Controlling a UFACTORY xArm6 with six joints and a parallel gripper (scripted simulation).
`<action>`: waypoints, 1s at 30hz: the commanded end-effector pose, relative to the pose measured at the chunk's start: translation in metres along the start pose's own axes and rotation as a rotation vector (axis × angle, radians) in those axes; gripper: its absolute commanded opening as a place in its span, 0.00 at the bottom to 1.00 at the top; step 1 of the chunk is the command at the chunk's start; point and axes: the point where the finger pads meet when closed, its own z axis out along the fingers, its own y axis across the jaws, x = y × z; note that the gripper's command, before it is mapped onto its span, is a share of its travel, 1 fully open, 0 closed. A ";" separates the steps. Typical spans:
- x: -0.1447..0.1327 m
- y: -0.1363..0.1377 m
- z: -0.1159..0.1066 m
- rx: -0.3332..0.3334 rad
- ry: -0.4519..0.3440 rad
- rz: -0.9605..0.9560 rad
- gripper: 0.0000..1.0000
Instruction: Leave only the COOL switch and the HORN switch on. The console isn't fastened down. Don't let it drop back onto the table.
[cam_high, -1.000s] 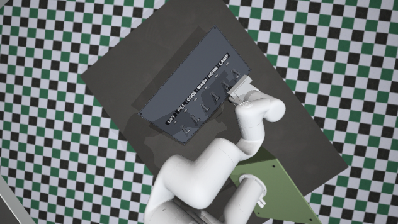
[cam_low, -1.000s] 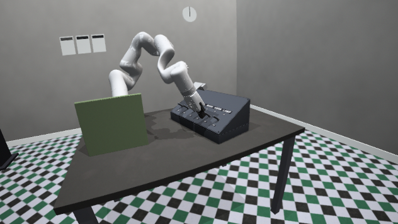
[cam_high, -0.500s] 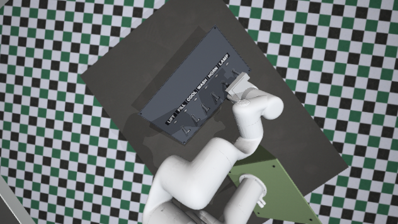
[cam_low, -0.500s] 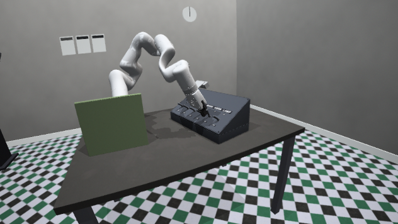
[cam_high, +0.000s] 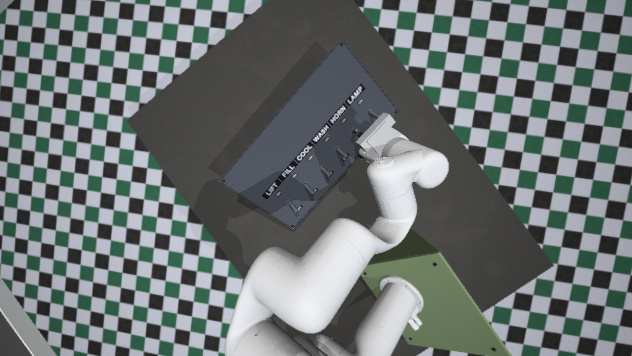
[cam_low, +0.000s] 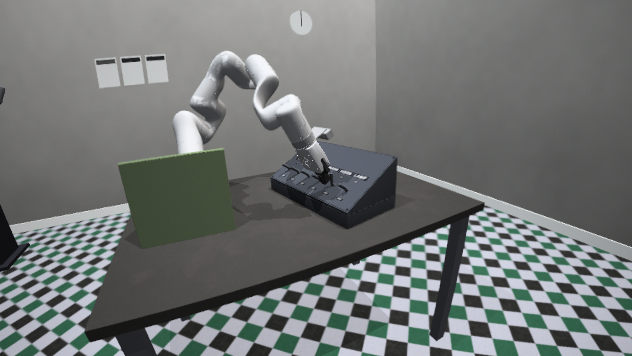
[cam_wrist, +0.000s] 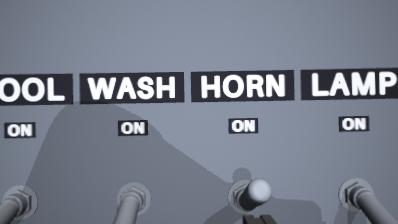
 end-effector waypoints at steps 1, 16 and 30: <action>0.002 0.001 -0.001 -0.002 0.002 -0.002 0.00; 0.003 0.001 -0.001 -0.002 0.002 -0.002 0.00; -0.005 0.001 -0.001 -0.002 0.002 -0.002 0.00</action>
